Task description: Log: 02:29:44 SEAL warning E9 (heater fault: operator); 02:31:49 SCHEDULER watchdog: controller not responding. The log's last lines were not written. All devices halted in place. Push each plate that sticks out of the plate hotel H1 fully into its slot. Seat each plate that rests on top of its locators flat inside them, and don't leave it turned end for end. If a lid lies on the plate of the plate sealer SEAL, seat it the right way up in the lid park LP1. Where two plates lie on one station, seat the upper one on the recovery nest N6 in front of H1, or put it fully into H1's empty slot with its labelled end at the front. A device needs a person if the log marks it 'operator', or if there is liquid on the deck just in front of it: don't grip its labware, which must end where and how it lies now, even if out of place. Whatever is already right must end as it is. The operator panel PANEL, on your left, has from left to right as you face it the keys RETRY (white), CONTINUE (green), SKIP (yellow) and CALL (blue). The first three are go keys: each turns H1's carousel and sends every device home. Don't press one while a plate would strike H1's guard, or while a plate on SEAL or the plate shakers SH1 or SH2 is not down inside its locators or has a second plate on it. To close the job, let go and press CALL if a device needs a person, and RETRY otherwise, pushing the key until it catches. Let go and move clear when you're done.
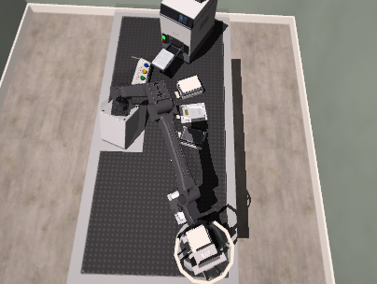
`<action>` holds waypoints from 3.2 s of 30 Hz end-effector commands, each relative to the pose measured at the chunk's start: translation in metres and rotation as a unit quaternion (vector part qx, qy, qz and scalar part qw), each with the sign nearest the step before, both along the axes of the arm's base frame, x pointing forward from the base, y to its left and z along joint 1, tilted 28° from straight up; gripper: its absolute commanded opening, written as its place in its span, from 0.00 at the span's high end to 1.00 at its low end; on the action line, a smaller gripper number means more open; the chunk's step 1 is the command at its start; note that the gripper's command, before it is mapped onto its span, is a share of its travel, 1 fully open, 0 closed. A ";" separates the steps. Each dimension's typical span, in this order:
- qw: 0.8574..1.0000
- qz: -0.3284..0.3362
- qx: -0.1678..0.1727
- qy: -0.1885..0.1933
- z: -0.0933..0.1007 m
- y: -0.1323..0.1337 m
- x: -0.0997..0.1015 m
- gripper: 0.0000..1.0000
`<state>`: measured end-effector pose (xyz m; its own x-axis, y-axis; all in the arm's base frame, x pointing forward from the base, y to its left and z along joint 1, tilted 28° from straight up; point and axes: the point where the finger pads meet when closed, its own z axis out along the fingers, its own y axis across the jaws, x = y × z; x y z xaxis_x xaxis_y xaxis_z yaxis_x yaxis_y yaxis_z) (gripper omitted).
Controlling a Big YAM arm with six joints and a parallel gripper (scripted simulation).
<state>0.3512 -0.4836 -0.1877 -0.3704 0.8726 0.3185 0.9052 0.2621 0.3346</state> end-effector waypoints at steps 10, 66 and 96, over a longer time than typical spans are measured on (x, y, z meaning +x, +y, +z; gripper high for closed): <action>1.000 0.002 0.000 0.000 -0.019 0.009 0.012 0.16; 1.000 0.000 -0.011 -0.006 -0.018 -0.002 0.020 0.16; 1.000 0.001 -0.015 -0.008 -0.024 -0.001 0.024 0.16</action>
